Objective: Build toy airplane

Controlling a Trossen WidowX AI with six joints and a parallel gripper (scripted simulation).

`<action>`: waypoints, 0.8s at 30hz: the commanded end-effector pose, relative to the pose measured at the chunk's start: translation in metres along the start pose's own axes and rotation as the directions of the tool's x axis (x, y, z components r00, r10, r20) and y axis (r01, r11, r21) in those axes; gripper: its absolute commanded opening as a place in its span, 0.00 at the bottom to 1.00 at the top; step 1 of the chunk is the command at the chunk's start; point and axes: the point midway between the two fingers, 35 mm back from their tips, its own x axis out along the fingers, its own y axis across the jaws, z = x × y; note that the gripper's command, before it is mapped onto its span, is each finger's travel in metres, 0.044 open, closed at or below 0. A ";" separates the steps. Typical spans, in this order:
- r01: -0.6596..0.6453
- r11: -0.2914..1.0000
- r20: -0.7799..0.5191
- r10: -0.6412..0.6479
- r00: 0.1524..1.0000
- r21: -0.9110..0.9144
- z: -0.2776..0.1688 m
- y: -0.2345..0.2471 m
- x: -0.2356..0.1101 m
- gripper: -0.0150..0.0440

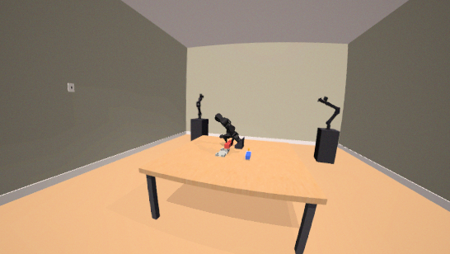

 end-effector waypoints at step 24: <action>0.028 0.999 0.003 -0.028 1.000 -0.037 -0.012 -0.057 0.028 0.52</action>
